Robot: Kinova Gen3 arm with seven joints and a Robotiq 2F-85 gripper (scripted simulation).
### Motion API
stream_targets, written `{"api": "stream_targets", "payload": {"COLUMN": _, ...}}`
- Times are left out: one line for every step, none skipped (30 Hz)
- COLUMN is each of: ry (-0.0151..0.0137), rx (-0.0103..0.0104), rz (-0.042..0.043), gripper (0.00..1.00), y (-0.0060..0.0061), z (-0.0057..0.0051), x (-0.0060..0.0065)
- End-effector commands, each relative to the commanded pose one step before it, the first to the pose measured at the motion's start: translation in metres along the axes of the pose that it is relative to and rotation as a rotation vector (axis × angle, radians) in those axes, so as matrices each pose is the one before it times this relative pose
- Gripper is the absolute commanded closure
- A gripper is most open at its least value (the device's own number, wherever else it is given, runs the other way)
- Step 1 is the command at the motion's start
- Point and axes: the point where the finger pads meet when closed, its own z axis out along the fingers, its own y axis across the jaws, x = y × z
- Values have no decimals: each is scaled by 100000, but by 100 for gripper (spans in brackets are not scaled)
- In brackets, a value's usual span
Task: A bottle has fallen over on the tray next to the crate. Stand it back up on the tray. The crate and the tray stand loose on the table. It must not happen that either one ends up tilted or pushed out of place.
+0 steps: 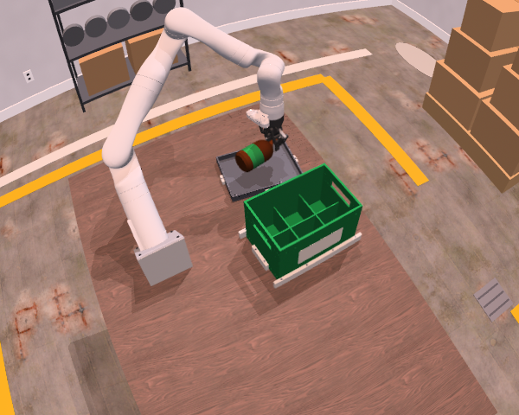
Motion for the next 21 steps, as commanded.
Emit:
{"api": "stream_targets", "payload": {"ry": -382, "rx": 248, "rz": 336, "gripper": 100, "y": -72, "z": -1042, "x": -127}}
{"api": "stream_targets", "payload": {"ry": -5, "rx": 6, "rz": -5, "gripper": 100, "y": 0, "z": -182, "x": -2}}
{"api": "stream_targets", "payload": {"ry": -1, "rx": 5, "rz": -1, "gripper": 100, "y": -1, "z": -182, "x": -1}}
{"api": "stream_targets", "payload": {"ry": 0, "rx": 3, "rz": 1, "gripper": 100, "y": -2, "z": -182, "x": -1}}
{"api": "stream_targets", "payload": {"ry": 0, "rx": 3, "rz": 1, "gripper": 100, "y": -2, "z": -183, "x": -1}}
{"api": "stream_targets", "payload": {"ry": -1, "rx": 5, "rz": 0, "gripper": 100, "y": -1, "z": -185, "x": 0}}
{"api": "stream_targets", "payload": {"ry": 0, "rx": 2, "rz": 1, "gripper": 100, "y": -2, "z": -184, "x": -1}}
{"api": "stream_targets", "payload": {"ry": 1, "rx": 3, "rz": 2, "gripper": 100, "y": -2, "z": -185, "x": 0}}
{"api": "stream_targets", "payload": {"ry": 1, "rx": 3, "rz": 2, "gripper": 100, "y": -2, "z": -186, "x": 0}}
{"api": "stream_targets", "payload": {"ry": 0, "rx": 2, "rz": 1, "gripper": 100, "y": -2, "z": -186, "x": -1}}
{"api": "stream_targets", "payload": {"ry": 1, "rx": 4, "rz": 2, "gripper": 100, "y": -2, "z": -187, "x": 0}}
{"api": "stream_targets", "payload": {"ry": 0, "rx": 0, "rz": 0, "gripper": 100, "y": 0, "z": 0, "x": 0}}
{"api": "stream_targets", "payload": {"ry": 0, "rx": 0, "rz": 0, "gripper": 100, "y": 0, "z": 0, "x": 0}}
{"api": "stream_targets", "payload": {"ry": 174, "rx": -99, "rz": 186, "gripper": 100, "y": -72, "z": -93, "x": 51}}
{"api": "stream_targets", "payload": {"ry": -64, "rx": 40, "rz": -67, "gripper": 100, "y": 24, "z": -222, "x": -19}}
{"api": "stream_targets", "payload": {"ry": -64, "rx": 42, "rz": -67, "gripper": 100, "y": 24, "z": -223, "x": -18}}
{"api": "stream_targets", "payload": {"ry": -34, "rx": 22, "rz": -35, "gripper": 100, "y": 12, "z": -205, "x": -11}}
{"api": "stream_targets", "payload": {"ry": -8, "rx": 8, "rz": -8, "gripper": 100, "y": 1, "z": -192, "x": -3}}
{"api": "stream_targets", "payload": {"ry": 1, "rx": 3, "rz": 2, "gripper": 100, "y": -2, "z": -186, "x": 0}}
{"api": "stream_targets", "payload": {"ry": 0, "rx": 2, "rz": 2, "gripper": 100, "y": -2, "z": -186, "x": -1}}
{"api": "stream_targets", "payload": {"ry": 1, "rx": 3, "rz": 2, "gripper": 100, "y": -2, "z": -185, "x": 0}}
